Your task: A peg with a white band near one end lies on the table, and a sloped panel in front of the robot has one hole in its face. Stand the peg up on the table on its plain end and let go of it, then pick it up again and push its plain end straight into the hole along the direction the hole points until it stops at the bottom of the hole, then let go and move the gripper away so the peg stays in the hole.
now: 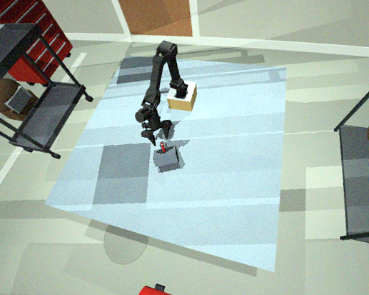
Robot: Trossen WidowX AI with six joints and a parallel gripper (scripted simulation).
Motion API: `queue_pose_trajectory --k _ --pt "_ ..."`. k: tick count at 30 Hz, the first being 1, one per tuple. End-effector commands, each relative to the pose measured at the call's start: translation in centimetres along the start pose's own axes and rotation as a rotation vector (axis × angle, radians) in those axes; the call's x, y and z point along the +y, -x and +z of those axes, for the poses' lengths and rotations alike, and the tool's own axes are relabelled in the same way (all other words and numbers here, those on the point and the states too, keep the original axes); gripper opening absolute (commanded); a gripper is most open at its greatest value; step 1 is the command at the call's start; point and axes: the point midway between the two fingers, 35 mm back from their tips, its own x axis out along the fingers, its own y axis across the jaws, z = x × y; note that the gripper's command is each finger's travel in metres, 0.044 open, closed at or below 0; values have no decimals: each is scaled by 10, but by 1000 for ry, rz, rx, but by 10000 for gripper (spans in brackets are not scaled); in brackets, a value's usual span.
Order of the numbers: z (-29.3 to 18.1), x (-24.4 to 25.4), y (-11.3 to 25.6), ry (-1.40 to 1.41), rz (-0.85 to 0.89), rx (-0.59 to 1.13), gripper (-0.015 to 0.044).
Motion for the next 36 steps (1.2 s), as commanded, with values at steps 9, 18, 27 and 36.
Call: queue_pose_trajectory --k 9,18,27,36 --pt "0 2 18 7 5 3 440" --pt "0 2 31 5 5 2 440" --pt "2 0 43 4 6 1 440" --pt "3 -1 54 3 6 0 440"
